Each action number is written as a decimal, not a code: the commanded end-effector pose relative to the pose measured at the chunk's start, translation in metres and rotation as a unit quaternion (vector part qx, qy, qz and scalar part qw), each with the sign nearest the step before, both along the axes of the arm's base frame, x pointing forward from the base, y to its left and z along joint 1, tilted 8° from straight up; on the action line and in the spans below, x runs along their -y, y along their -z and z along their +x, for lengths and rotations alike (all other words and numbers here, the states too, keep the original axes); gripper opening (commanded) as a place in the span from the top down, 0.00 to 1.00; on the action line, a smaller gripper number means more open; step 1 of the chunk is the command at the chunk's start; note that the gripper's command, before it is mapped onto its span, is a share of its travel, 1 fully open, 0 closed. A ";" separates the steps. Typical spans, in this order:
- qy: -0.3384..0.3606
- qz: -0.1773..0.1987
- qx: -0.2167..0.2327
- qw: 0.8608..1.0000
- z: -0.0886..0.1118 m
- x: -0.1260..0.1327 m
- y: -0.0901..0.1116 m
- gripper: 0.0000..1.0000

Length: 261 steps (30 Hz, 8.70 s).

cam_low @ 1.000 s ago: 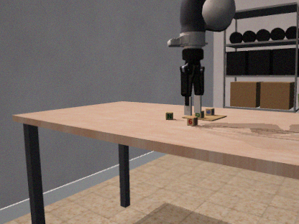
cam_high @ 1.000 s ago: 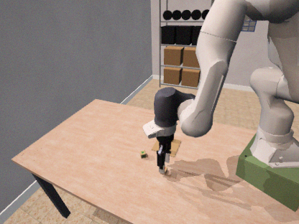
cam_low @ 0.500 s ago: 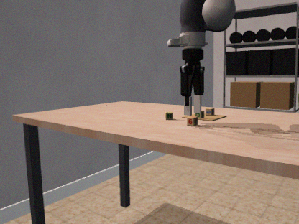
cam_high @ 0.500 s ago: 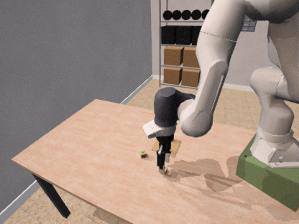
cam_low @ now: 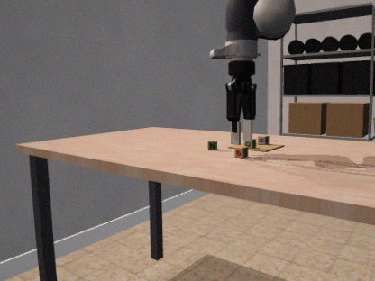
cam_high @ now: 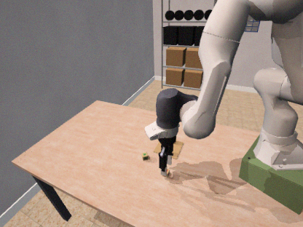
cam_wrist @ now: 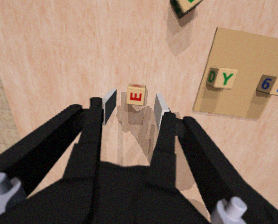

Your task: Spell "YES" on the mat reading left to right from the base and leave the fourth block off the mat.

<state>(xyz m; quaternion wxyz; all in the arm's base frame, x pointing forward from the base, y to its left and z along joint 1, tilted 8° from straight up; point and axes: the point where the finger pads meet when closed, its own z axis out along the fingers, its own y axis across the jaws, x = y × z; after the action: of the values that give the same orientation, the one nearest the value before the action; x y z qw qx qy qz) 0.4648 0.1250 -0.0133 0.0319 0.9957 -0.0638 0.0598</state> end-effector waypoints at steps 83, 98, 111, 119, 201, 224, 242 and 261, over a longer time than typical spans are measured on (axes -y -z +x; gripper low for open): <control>-0.002 0.000 0.001 1.000 0.001 -0.001 0.000 0.60; -0.002 0.000 0.001 1.000 0.001 -0.001 0.000 0.60; -0.002 0.000 0.001 1.000 0.001 -0.001 0.000 0.60; -0.002 0.000 0.001 1.000 0.001 0.000 0.000 0.60; -0.002 0.000 0.001 1.000 0.005 0.002 0.037 0.60; -0.002 0.000 0.001 1.000 0.005 0.002 0.037 0.60; -0.002 0.000 0.001 1.000 0.005 0.002 0.037 0.84; -0.002 0.000 0.001 1.000 0.005 0.002 0.037 0.84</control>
<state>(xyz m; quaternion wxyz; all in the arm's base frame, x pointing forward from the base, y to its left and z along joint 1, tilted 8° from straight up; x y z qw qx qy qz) 0.4694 0.1224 -0.0500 0.0316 0.9956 -0.0644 0.0602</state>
